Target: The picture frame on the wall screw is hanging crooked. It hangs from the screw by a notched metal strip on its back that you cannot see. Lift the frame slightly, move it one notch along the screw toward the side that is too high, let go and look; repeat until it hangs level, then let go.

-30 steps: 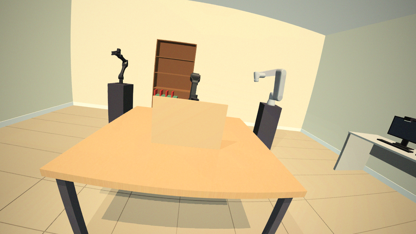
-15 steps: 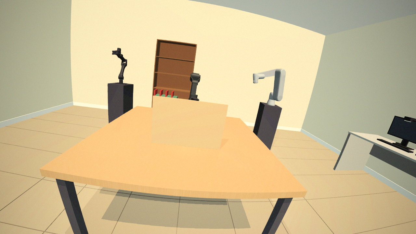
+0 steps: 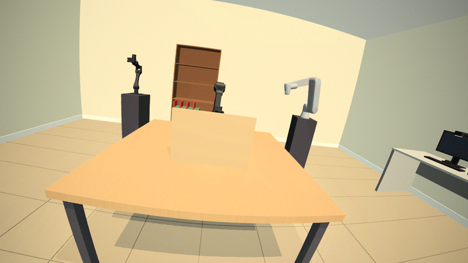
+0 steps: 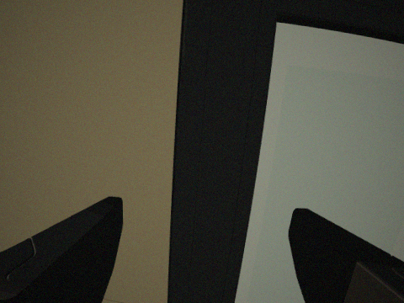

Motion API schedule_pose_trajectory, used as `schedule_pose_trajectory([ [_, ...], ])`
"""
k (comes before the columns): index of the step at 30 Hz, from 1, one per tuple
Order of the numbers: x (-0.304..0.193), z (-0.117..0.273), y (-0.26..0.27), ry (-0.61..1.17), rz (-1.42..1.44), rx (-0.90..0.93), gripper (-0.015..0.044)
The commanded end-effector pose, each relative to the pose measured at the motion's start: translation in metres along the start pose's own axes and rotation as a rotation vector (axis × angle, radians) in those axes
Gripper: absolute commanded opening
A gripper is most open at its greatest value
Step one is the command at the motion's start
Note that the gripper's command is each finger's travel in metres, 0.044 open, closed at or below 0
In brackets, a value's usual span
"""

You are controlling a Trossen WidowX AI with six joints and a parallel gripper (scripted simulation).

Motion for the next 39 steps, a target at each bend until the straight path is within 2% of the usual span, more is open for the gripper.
schedule_pose_trajectory([
  [1,-0.0002,-0.0008,0.0006,0.002,0.005,0.002,0.0260],
  [8,-0.0002,-0.0008,0.0006,0.002,0.005,0.002,0.0076],
  [15,-0.0002,-0.0008,0.0006,0.002,0.005,0.002,0.0030],
  [16,-0.0002,-0.0008,0.0006,0.002,0.005,0.002,0.0003],
  [39,-0.0007,-0.0004,0.0047,0.002,0.004,0.002,0.0000],
])
Point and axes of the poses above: the point midway between the two fingers, 35 mm back from their tips, its own z axis back along the fingers, its own y axis across the jaws, x = y × z, the point moved 10 cm from there along z, back along the fingers, and after that the axes turned 9 degrees about -z, right-handed, at the moved point
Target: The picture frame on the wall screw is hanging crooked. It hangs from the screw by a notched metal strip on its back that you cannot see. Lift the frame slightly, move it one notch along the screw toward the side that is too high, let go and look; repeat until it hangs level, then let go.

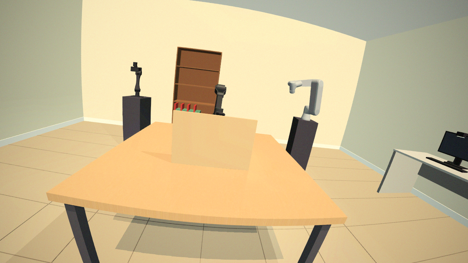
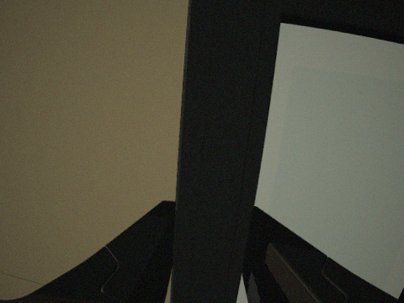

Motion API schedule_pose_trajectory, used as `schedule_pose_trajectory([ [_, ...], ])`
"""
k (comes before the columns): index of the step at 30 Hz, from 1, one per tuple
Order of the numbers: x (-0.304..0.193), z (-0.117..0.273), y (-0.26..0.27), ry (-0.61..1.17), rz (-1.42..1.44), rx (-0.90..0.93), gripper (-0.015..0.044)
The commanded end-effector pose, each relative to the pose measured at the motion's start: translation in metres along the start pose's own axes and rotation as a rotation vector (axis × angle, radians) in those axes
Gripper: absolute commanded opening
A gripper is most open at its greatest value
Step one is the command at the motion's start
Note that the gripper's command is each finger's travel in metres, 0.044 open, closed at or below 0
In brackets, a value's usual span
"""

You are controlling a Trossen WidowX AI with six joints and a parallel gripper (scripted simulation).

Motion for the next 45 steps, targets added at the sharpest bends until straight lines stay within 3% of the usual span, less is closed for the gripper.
schedule_pose_trajectory([
  [1,-0.001,0.000,0.003,0.001,0.004,0.005,0.0000],
  [45,-0.003,-0.001,0.017,0.001,0.004,0.006,0.0000],
])
Point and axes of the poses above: the point midway between the two fingers, 35 mm back from their tips, its own z axis back along the fingers, its own y axis across the jaws, x = y × z, the point moved 10 cm from there along z, back along the fingers, and after that the axes turned 9 degrees about -z, right-handed, at the moved point
